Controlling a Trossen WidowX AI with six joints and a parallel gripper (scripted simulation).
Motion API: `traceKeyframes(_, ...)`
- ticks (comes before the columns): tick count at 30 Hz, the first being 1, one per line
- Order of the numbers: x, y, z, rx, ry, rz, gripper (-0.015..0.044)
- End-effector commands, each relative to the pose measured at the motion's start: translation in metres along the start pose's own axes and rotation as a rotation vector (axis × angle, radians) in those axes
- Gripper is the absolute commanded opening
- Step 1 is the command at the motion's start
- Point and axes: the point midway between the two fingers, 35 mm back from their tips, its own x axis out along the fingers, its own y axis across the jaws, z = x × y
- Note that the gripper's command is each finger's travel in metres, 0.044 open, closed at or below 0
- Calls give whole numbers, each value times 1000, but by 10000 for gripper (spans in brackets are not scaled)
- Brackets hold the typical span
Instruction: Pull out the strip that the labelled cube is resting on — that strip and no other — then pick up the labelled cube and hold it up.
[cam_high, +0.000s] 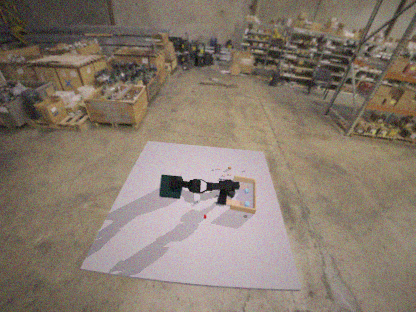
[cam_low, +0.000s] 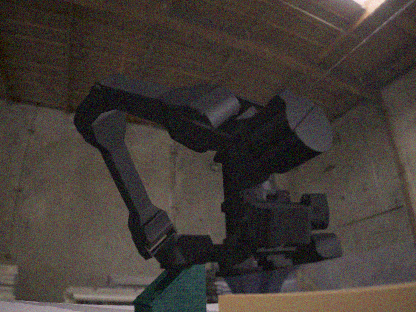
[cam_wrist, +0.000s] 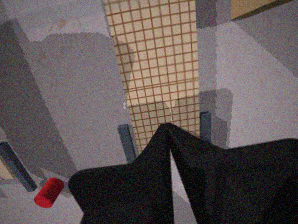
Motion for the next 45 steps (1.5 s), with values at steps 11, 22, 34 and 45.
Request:
traceKeyframes(11, 3, -1, 1, -1, 1, -5, 0)
traceKeyframes(22, 4, 0, -15, -2, 2, -5, 0)
traceKeyframes(34, 4, 1, -33, -2, 2, -5, 0)
traceKeyframes(45, 5, 1, -50, -3, 3, -5, 0)
